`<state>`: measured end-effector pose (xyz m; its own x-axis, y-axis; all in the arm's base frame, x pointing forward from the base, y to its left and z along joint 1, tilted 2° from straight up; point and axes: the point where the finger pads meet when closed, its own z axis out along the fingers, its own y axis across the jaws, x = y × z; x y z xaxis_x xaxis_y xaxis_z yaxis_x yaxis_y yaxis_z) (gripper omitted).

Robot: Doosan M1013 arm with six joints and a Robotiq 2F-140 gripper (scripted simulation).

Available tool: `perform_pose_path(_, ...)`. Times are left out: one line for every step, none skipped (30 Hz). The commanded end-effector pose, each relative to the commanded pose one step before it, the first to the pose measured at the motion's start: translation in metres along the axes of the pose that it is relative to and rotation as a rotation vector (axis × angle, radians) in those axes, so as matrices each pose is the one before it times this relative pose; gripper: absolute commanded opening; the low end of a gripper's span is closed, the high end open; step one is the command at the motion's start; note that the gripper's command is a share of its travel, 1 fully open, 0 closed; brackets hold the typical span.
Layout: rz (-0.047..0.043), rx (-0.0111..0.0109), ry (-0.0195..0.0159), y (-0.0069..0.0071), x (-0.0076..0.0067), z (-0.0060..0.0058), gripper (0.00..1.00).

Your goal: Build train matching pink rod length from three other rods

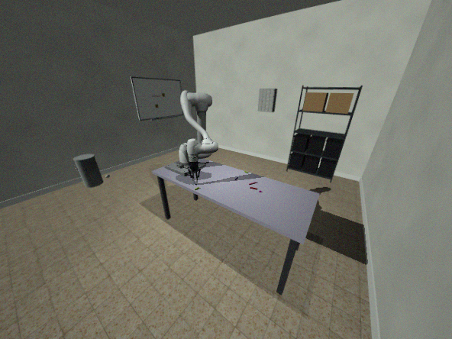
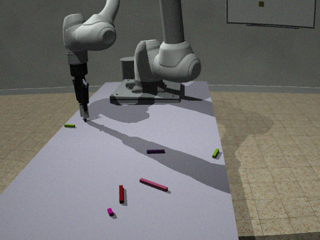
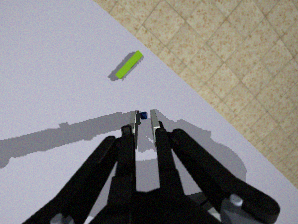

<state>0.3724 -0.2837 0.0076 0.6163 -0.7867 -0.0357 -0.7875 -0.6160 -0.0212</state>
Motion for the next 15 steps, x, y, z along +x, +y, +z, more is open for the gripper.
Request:
perform_pose_path(-0.00003,0.00021,0.00002,-0.00004,-0.00001,-0.00006,0.23)
perform_pose_path(0.0,0.0,0.0,0.0,0.0,0.0,0.23)
perform_pose_path(0.0,0.0,0.0,0.0,0.0,0.0,0.23)
perform_pose_path(0.0,0.0,0.0,0.0,0.0,0.0,0.23)
perform_pose_path(0.0,0.0,0.0,0.0,0.0,0.0,0.23)
perform_pose_path(0.0,0.0,0.0,0.0,0.0,0.00001,0.23)
perform_pose_path(0.0,0.0,0.0,0.0,0.0,0.00004,0.23)
perform_pose_path(0.0,0.0,0.0,0.0,0.0,0.0001,0.23)
perform_pose_path(0.0,0.0,0.0,0.0,0.0,0.0,0.23)
perform_pose_path(0.0,0.0,0.0,0.0,0.0,0.0,0.23)
perform_pose_path(0.0,0.0,0.0,0.0,0.0,0.00018,0.23)
perform_pose_path(0.0,0.0,0.0,0.0,0.0,0.00028,0.23)
perform_pose_path(0.0,0.0,0.0,0.0,0.0,0.00038,0.23)
perform_pose_path(0.0,0.0,0.0,0.0,0.0,0.00049,0.23)
perform_pose_path(0.0,0.0,0.0,0.0,0.0,0.0006,0.23)
